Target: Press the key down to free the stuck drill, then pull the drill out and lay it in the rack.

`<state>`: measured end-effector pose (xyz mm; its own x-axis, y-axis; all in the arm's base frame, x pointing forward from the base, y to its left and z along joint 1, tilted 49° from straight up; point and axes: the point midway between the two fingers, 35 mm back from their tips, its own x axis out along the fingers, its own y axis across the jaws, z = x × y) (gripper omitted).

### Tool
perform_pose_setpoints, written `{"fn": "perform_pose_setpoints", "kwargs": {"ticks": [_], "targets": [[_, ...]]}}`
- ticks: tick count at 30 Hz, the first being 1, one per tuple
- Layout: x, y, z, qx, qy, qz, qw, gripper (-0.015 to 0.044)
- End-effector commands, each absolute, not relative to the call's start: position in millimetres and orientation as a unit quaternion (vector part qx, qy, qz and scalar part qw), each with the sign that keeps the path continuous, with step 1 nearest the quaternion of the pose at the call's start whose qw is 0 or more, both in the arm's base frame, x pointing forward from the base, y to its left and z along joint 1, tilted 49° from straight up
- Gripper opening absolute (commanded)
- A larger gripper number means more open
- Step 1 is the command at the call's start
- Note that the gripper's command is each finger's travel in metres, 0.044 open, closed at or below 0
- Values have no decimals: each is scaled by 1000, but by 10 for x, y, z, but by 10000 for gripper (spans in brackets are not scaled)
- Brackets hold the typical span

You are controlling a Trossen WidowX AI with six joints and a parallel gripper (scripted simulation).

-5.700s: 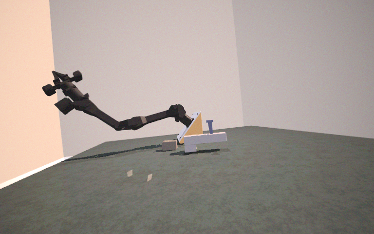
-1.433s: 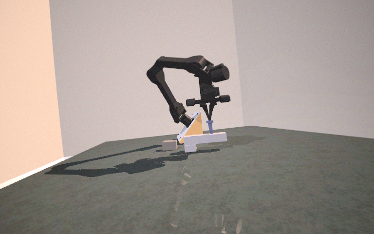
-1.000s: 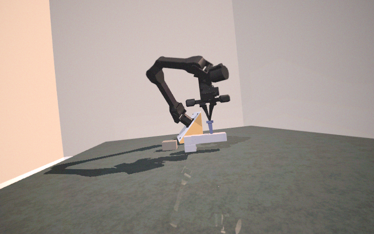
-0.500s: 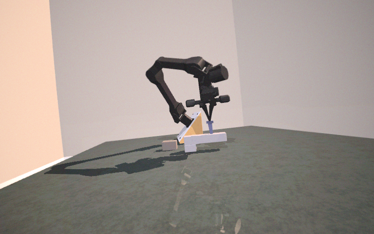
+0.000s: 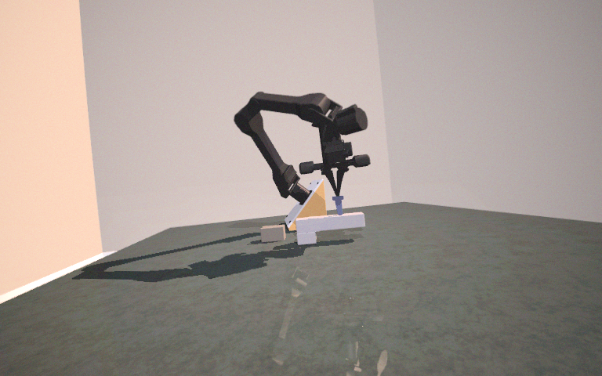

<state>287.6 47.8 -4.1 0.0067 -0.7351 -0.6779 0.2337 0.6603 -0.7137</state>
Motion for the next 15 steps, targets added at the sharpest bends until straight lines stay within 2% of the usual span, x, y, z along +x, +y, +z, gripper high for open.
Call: {"fn": "perform_pose_setpoints", "kwargs": {"ticks": [1, 7, 15], "targets": [[2813, 327, -168, -206, 621, -367, 662, 0], [2813, 285, -199, -206, 621, -367, 662, 0], [2892, 761, 212, -205, 621, -366, 662, 210]]}}
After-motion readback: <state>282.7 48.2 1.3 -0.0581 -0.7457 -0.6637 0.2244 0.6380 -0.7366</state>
